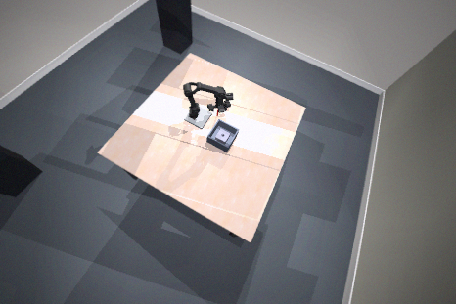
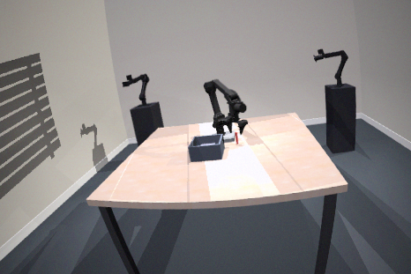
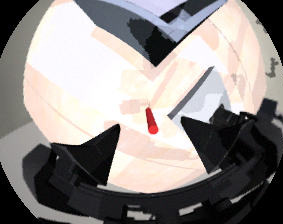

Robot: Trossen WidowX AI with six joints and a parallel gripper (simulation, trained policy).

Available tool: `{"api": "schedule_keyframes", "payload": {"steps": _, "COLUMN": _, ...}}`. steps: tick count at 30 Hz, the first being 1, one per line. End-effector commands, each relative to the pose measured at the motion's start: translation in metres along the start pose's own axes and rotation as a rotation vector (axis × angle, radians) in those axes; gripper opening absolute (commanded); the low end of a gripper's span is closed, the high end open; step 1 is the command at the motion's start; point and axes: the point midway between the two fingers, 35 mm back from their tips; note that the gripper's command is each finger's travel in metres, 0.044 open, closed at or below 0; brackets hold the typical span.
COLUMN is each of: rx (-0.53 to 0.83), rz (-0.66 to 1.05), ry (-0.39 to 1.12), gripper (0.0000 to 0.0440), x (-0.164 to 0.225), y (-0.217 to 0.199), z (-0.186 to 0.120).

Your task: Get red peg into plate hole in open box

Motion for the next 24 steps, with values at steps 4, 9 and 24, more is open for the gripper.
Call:
{"api": "schedule_keyframes", "payload": {"steps": 4, "rx": 0.016, "rz": -0.004, "ry": -0.022, "gripper": 0.0440, "x": 0.001, "y": 0.001, "z": 0.035}}
{"api": "schedule_keyframes", "payload": {"steps": 9, "rx": 0.026, "rz": -0.013, "ry": -0.030, "gripper": 0.0410, "x": 0.000, "y": 0.000, "z": 0.052}}
{"api": "schedule_keyframes", "payload": {"steps": 24, "rx": 0.132, "rz": -0.007, "ry": -0.006, "gripper": 0.0023, "x": 0.002, "y": -0.014, "z": 0.073}}
Point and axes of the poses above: the point midway between the two fingers, 35 mm back from their tips, its own z axis out along the fingers, its own y axis across the jaws, x = y × z, and after that the axes turned 2 degrees about z, right-handed
